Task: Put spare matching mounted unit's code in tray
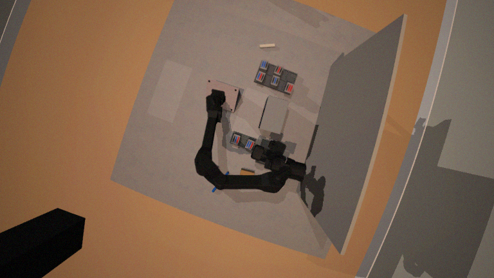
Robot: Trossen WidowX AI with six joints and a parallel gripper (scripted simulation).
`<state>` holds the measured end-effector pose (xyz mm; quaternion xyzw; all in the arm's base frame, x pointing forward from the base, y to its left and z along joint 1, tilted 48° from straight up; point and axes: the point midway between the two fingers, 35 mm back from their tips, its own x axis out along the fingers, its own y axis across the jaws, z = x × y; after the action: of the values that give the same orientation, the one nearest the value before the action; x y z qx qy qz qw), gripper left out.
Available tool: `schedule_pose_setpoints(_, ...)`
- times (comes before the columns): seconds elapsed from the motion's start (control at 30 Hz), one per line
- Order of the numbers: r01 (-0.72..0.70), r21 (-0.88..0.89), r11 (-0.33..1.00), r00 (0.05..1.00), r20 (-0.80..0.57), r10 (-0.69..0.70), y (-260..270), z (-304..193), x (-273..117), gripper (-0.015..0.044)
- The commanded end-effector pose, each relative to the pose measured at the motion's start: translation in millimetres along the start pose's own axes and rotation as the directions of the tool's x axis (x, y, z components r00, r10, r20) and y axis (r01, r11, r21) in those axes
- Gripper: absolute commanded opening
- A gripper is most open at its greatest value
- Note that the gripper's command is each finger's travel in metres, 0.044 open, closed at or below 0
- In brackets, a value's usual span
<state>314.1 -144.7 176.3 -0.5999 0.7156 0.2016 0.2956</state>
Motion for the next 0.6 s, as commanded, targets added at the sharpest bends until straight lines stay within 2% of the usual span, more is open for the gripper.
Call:
schedule_pose_setpoints(0.0,0.001,-0.003,1.0,1.0,-0.002,-0.001,0,0,3,0.0)
schedule_pose_setpoints(0.57,0.0,-0.001,1.0,1.0,0.0,0.0,0,-1,16,0.0)
